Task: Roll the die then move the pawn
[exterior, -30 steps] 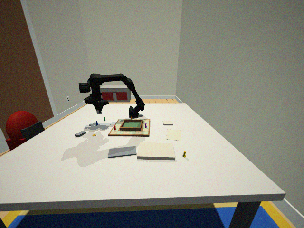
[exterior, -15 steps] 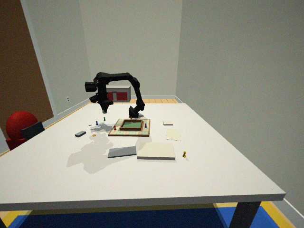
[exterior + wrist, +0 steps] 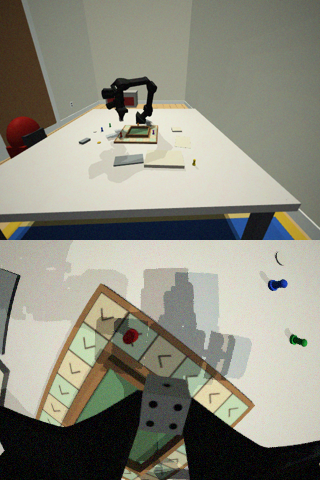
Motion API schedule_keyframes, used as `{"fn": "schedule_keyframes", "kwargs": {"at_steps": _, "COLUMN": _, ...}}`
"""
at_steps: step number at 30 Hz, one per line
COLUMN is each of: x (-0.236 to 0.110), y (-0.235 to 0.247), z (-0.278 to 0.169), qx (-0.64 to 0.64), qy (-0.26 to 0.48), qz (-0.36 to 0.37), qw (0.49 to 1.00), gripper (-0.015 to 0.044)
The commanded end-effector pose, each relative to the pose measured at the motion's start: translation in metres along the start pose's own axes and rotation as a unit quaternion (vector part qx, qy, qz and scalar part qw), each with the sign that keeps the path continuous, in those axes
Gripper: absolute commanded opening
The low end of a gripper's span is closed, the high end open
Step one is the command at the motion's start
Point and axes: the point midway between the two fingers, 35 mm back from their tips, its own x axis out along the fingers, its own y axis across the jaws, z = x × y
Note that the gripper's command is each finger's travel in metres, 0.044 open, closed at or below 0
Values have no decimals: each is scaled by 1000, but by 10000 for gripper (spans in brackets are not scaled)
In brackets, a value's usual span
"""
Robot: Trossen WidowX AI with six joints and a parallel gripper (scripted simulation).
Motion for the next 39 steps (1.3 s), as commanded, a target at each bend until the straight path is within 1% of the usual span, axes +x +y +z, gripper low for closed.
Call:
{"fn": "schedule_keyframes", "kwargs": {"at_steps": 1, "x": 5, "y": 9, "z": -19, "qx": 38, "qy": 2, "qz": 2, "qw": 999, "gripper": 0}}
{"fn": "schedule_keyframes", "kwargs": {"at_steps": 20, "x": 33, "y": 34, "z": -112, "qx": 221, "qy": 13, "qz": 2, "qw": 975, "gripper": 0}}
{"fn": "schedule_keyframes", "kwargs": {"at_steps": 25, "x": 34, "y": 34, "z": -115, "qx": 228, "qy": 12, "qz": 0, "qw": 974, "gripper": 0}}
{"fn": "schedule_keyframes", "kwargs": {"at_steps": 29, "x": 39, "y": 30, "z": -116, "qx": 225, "qy": -34, "qz": -34, "qw": 973, "gripper": 0}}
{"fn": "schedule_keyframes", "kwargs": {"at_steps": 39, "x": 47, "y": 24, "z": -116, "qx": 218, "qy": -187, "qz": -101, "qw": 952, "gripper": 0}}
